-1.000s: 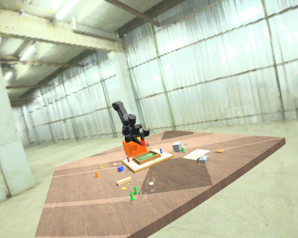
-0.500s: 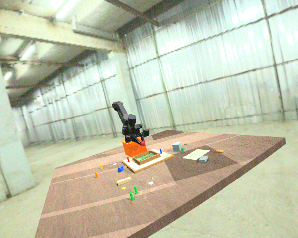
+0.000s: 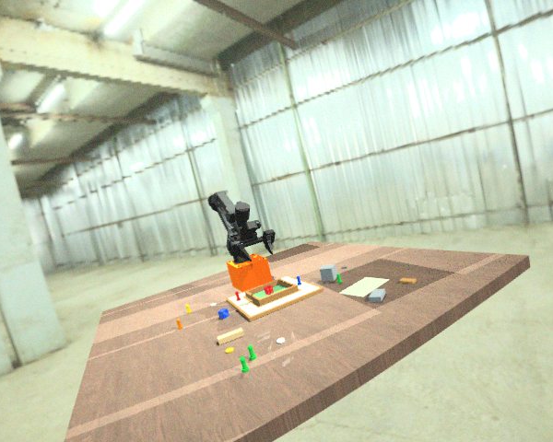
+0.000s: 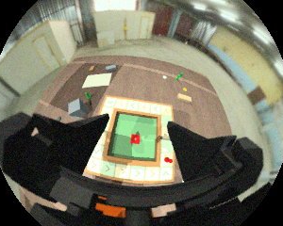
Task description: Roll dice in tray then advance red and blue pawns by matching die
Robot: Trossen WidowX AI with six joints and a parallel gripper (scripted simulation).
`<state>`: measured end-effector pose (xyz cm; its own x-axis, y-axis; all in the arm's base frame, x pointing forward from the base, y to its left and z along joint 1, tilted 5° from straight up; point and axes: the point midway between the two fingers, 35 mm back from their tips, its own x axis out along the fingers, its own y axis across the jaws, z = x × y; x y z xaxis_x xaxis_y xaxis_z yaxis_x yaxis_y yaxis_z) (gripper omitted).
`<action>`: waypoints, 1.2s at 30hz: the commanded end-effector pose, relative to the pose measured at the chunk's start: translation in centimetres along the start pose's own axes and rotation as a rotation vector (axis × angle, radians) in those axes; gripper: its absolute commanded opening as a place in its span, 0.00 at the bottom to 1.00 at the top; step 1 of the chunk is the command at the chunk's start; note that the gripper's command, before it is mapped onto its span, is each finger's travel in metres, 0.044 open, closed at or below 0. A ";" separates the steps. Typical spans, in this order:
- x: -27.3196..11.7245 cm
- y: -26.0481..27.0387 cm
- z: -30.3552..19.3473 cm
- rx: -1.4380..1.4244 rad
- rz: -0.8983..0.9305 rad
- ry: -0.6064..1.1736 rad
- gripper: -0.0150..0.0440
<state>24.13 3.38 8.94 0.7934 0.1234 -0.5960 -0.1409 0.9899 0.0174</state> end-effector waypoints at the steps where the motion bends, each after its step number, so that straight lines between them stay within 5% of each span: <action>1: 0.3 0.0 -0.1 -0.005 0.003 0.108 1.00; 15: 3.8 0.1 -1.2 -0.007 0.001 0.746 1.00; 22: 3.9 -0.1 -1.2 -0.006 0.002 0.739 0.96; 27: 5.8 -6.2 -0.7 -0.153 0.041 0.774 0.73; 36: 6.9 -19.3 -3.0 -0.409 0.159 0.821 0.72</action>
<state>30.80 -9.69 3.40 0.1257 0.0055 -0.9921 -0.4360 0.8986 -0.0503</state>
